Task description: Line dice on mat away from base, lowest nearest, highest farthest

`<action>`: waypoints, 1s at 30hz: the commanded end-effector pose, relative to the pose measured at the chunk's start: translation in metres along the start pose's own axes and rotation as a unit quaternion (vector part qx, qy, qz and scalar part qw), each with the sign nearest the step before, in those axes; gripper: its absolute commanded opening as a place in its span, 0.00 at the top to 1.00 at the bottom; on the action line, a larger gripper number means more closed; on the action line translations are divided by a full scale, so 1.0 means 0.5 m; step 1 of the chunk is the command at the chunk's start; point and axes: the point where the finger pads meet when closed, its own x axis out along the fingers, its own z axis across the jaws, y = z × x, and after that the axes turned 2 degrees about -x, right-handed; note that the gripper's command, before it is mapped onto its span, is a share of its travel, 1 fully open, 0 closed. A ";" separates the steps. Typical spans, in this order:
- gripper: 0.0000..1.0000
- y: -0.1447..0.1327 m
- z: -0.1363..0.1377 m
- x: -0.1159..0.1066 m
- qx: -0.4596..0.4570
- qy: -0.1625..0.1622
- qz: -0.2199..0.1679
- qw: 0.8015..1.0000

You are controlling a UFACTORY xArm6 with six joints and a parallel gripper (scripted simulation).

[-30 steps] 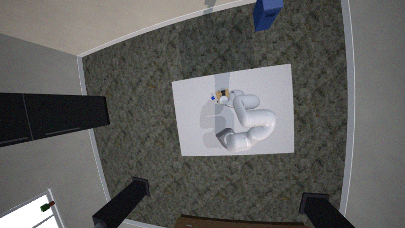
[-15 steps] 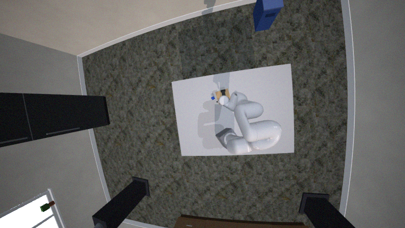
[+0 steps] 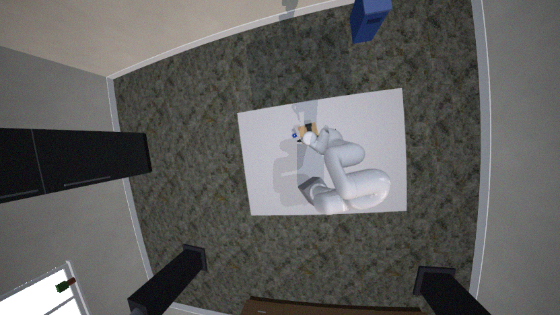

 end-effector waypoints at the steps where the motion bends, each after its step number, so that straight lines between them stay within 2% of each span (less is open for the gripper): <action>1: 0.00 0.003 0.000 -0.002 0.000 0.000 0.002 1.000; 14: 0.00 0.005 -0.003 -0.002 0.011 0.000 0.002 1.000; 20: 0.00 0.029 -0.035 0.001 0.119 0.000 0.002 0.993; 23: 0.00 0.029 -0.036 0.001 0.123 0.000 0.002 0.992; 25: 0.00 0.042 -0.056 0.002 0.187 0.000 0.002 0.982; 30: 0.00 0.056 -0.080 0.004 0.257 0.001 0.002 0.966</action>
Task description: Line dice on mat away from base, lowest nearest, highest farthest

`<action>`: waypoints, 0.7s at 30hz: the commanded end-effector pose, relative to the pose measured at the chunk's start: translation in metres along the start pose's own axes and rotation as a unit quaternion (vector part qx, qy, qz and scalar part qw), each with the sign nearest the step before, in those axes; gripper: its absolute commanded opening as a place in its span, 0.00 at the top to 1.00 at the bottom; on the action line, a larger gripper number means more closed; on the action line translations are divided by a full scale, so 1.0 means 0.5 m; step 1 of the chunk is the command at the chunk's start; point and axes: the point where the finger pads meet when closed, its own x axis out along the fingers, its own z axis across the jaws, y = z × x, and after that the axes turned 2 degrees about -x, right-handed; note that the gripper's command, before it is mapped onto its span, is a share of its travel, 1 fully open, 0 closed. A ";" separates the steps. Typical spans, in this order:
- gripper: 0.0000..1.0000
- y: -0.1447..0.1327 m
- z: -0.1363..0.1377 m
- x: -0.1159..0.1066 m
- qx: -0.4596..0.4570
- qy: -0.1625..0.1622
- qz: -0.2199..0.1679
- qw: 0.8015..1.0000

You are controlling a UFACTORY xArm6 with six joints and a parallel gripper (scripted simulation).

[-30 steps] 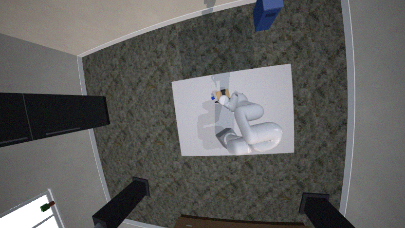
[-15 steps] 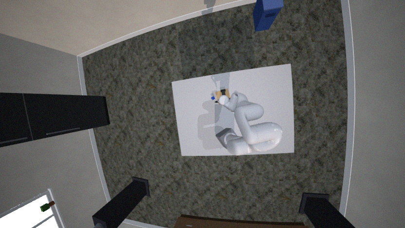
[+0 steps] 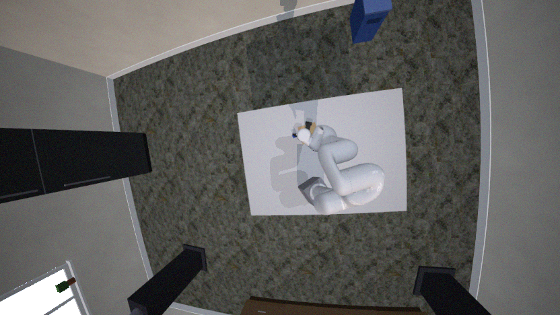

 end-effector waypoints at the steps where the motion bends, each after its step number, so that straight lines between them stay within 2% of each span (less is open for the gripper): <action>1: 0.00 0.007 -0.032 0.001 0.086 -0.004 0.010 0.996; 7: 0.00 0.010 -0.068 0.004 0.181 -0.003 0.011 0.984; 10: 0.00 0.010 -0.070 0.004 0.184 -0.002 0.011 0.983; 12: 0.00 0.010 -0.095 0.006 0.248 -0.002 0.011 0.969; 16: 0.00 0.009 -0.111 0.007 0.286 -0.001 0.011 0.958; 21: 0.00 0.007 -0.144 0.009 0.365 -0.001 0.010 0.931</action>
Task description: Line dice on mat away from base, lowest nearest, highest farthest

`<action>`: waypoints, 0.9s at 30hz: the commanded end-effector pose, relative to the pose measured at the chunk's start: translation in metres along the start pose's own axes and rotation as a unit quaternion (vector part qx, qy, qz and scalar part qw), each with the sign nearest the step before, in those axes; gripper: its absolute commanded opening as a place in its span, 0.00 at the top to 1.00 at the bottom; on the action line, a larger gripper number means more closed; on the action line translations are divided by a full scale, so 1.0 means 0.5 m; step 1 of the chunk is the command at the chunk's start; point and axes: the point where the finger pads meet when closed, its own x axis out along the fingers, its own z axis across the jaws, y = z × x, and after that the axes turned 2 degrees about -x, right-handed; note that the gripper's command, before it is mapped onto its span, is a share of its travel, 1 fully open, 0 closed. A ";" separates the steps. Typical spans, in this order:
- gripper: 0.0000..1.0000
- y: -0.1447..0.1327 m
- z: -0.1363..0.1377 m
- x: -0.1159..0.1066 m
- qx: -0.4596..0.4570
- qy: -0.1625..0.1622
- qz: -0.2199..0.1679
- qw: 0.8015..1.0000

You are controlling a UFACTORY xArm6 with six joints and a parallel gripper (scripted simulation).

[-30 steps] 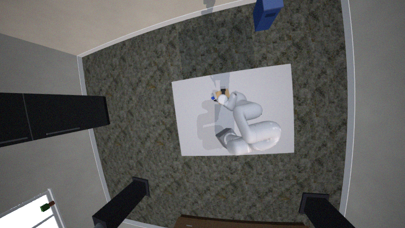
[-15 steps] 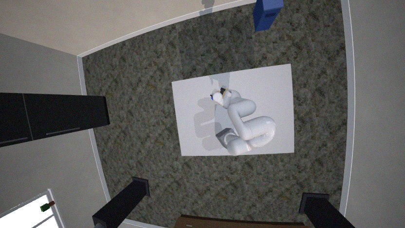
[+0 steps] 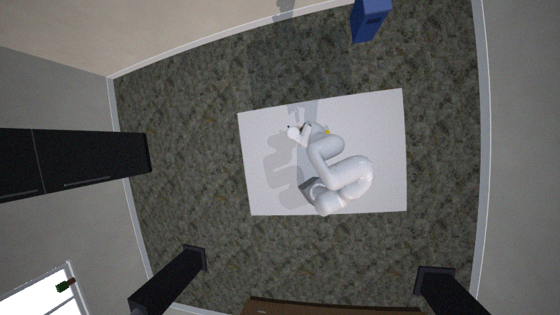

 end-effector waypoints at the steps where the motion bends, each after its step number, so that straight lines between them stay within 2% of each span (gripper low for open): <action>1: 0.00 -0.019 -0.028 0.001 0.084 0.005 0.011 0.996; 4: 0.00 -0.030 -0.039 0.002 0.123 0.005 0.011 0.992; 10: 0.00 -0.033 -0.043 0.002 0.134 0.005 0.011 0.991; 11: 0.53 -0.033 -0.043 0.002 0.134 0.005 0.011 0.991; 27: 0.53 -0.033 -0.043 0.002 0.134 0.005 0.011 0.991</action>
